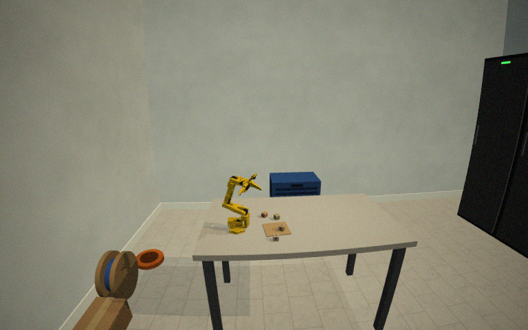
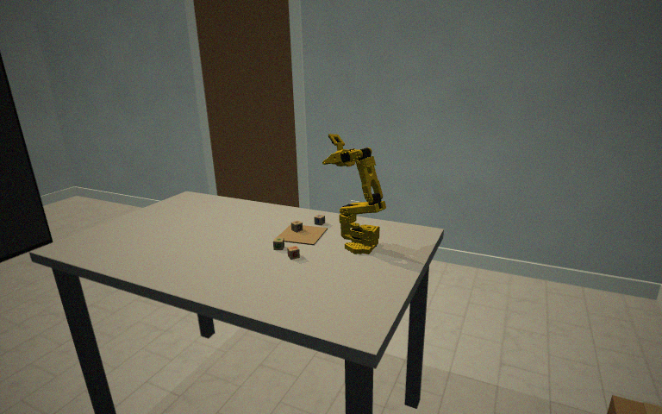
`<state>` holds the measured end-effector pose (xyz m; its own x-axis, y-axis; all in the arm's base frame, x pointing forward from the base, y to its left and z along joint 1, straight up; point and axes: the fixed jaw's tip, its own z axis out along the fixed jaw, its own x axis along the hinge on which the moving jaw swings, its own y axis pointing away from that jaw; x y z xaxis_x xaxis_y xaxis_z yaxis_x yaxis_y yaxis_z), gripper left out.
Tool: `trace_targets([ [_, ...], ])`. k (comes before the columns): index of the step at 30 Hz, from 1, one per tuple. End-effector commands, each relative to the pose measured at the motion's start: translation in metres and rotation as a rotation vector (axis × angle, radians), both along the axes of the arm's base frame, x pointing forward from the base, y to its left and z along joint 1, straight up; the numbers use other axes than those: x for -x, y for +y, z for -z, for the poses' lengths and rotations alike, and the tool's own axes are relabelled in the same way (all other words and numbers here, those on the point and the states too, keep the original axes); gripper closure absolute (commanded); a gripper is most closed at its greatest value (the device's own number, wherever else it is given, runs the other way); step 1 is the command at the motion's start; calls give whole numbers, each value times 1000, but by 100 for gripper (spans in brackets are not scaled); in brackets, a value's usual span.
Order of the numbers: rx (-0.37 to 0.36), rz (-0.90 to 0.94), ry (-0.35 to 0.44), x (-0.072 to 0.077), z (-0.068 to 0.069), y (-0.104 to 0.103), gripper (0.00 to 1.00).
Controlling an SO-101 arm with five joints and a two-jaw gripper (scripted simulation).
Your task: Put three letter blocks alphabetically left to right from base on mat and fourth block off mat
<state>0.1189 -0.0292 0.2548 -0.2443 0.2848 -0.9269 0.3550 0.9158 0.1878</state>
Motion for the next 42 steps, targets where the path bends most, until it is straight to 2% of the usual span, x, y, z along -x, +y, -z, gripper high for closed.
trace_targets([
  [1, 13, -29, 30, -4, 2, 1, 0],
  [7, 27, -81, 112, -8, 17, 5, 0],
  [16, 31, -96, 136, -9, 21, 6, 0],
  [24, 54, -169, 242, -12, 40, 12, 0],
  [33, 59, -185, 265, -13, 44, 14, 0],
  [42, 87, -266, 374, -13, 64, 20, 0],
])
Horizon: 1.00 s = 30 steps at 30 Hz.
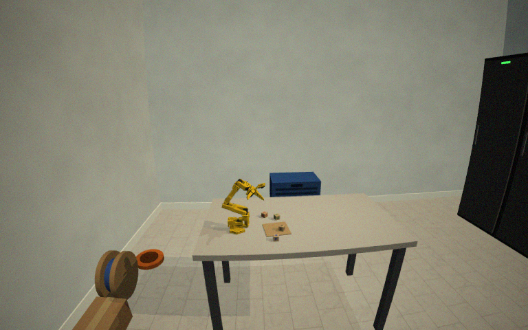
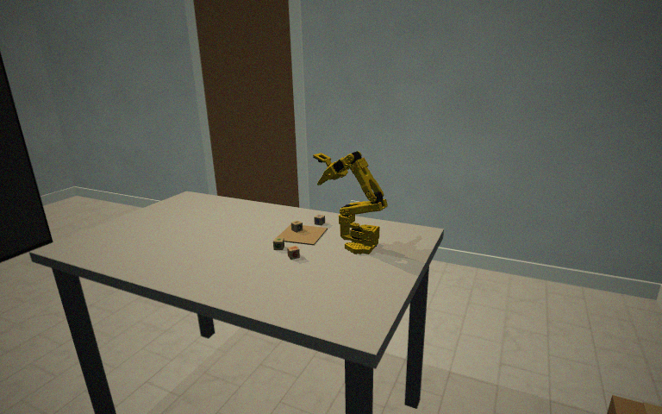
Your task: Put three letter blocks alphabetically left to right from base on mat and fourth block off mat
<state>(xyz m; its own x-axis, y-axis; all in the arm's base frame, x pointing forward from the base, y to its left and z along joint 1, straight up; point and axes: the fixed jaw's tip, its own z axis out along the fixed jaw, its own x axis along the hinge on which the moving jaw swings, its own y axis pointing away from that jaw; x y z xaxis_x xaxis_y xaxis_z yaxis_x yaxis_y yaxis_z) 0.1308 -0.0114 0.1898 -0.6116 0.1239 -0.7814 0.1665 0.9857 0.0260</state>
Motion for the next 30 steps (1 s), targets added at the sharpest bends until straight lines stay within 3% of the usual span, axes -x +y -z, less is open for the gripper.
trace_targets([
  [1, 15, -35, 9, -1, 0, 3, 0],
  [7, 17, -40, 16, -1, 1, 3, 0],
  [16, 46, -130, 126, 1, 21, 10, 0],
  [24, 47, -136, 140, 1, 23, 10, 0],
  [30, 40, -142, 206, -2, 30, 11, 0],
])
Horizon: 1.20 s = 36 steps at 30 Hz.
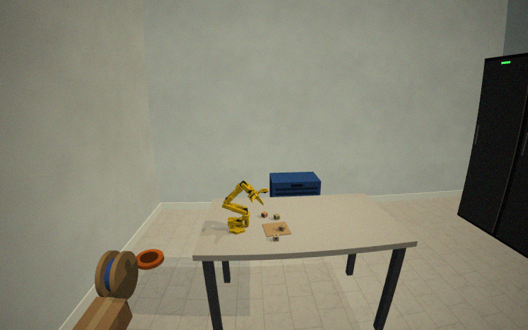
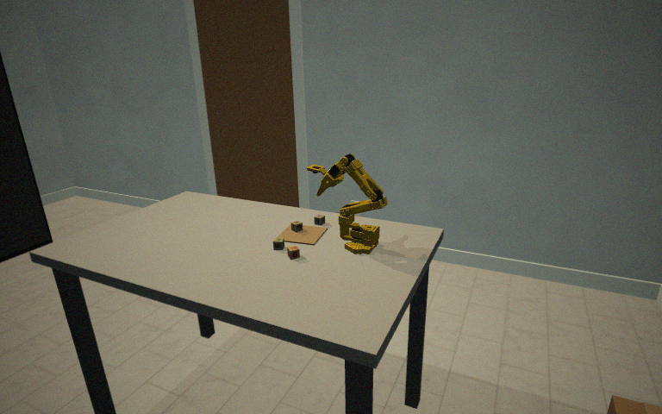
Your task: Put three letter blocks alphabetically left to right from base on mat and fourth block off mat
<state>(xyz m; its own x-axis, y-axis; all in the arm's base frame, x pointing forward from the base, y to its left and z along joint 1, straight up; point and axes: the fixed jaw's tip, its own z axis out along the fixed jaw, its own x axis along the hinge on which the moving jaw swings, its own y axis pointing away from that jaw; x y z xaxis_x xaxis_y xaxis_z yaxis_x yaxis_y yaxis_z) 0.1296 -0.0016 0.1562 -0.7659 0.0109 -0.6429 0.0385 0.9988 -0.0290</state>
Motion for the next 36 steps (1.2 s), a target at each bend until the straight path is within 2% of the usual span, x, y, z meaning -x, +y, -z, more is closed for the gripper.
trace_targets([
  [1, 4, -15, 14, -3, -2, 1, 0],
  [11, 2, -17, 43, -4, 1, 1, 0],
  [20, -2, -23, 137, -7, 11, 1, 0],
  [28, -3, -23, 150, -7, 13, 1, 0],
  [36, -7, -29, 237, -8, 23, 2, 0],
])
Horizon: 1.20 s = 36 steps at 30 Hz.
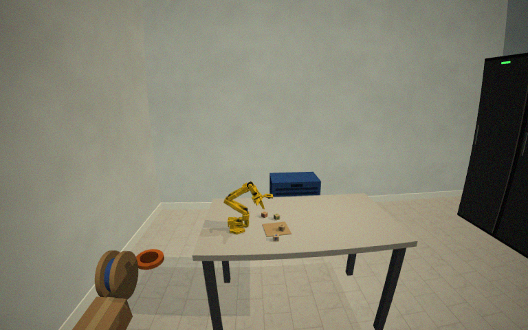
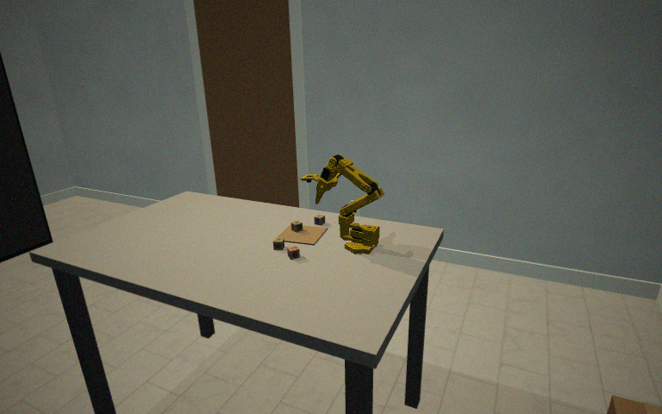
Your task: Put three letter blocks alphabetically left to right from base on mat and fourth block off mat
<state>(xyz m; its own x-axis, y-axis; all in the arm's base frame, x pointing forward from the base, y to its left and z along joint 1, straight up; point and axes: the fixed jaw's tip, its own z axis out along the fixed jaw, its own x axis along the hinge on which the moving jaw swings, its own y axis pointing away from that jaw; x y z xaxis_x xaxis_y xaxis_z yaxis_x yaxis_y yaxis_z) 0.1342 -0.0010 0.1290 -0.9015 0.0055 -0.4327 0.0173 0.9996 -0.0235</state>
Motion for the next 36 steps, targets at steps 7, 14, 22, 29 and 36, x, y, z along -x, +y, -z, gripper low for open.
trace_targets([
  [7, 3, -16, 0, -4, -3, 1, 0],
  [14, -1, -50, 16, -6, -3, 6, 3],
  [22, -7, -183, 83, -14, -3, 30, 14],
  [29, 3, -363, 175, -20, 3, 66, 28],
  [36, 48, -582, 285, -14, 16, 117, 47],
])
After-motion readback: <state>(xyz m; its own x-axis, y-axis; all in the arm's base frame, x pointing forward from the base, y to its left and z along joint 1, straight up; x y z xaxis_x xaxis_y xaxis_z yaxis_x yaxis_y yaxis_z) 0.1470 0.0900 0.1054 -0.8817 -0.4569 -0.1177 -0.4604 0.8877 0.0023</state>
